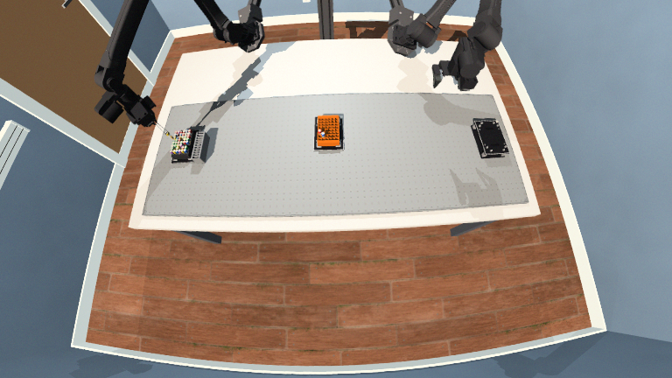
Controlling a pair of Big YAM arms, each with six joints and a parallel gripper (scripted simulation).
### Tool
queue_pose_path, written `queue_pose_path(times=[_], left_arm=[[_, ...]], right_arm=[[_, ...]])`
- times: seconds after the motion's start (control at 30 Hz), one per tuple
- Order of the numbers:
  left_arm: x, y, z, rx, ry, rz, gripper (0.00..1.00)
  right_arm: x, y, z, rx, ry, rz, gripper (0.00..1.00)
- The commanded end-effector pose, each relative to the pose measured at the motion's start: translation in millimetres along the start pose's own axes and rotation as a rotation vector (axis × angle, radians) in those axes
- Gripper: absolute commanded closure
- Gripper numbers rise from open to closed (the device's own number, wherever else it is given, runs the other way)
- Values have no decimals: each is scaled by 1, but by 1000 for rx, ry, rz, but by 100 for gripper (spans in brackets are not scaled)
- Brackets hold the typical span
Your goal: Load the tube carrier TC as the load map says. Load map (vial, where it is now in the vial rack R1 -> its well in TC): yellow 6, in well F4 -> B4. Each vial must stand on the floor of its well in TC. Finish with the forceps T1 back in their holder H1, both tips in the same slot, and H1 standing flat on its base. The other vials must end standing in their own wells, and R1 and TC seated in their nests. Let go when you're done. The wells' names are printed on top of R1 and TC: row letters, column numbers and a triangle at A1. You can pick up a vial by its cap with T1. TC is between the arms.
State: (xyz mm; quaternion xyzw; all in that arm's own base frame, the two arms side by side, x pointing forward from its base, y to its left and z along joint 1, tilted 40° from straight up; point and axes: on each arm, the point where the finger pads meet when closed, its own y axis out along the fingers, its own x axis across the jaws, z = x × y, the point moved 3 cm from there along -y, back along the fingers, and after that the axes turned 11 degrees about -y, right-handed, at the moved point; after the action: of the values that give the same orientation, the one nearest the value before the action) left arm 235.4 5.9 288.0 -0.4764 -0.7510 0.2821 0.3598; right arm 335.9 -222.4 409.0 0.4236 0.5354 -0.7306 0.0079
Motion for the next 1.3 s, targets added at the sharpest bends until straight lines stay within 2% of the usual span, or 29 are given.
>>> queue_pose_path(times=[0.0, 0.03, 0.17, 0.2, 0.27, 0.73, 0.77, 0.83, 1.27], left_arm=[[0, -9, -10, -23, -21, 8, 0], [0, -9, -10, -23, -21, 8, 0], [0, -9, -10, -23, -21, 8, 0], [0, -9, -10, -23, -21, 8, 0], [0, -9, -10, -23, -21, 8, 0], [0, -9, -10, -23, -21, 8, 0], [0, -9, -10, -23, -21, 8, 0], [0, -9, -10, -23, -21, 8, 0], [0, -9, -10, -23, -21, 8, 0]], right_arm=[[-26, -23, -4, -10, 5, 78, 91], [1, -14, -3, -1, 32, 35, 91], [1, -14, -6, -2, 36, 43, 91], [-10, -26, -7, -5, 41, 76, 91], [4, -14, -10, -3, 37, 45, 91], [15, -15, -26, -5, 38, 52, 91], [1, -30, -27, -11, 46, 92, 91], [19, -15, -30, -5, 38, 51, 91], [27, -17, -46, -10, 41, 59, 91]])
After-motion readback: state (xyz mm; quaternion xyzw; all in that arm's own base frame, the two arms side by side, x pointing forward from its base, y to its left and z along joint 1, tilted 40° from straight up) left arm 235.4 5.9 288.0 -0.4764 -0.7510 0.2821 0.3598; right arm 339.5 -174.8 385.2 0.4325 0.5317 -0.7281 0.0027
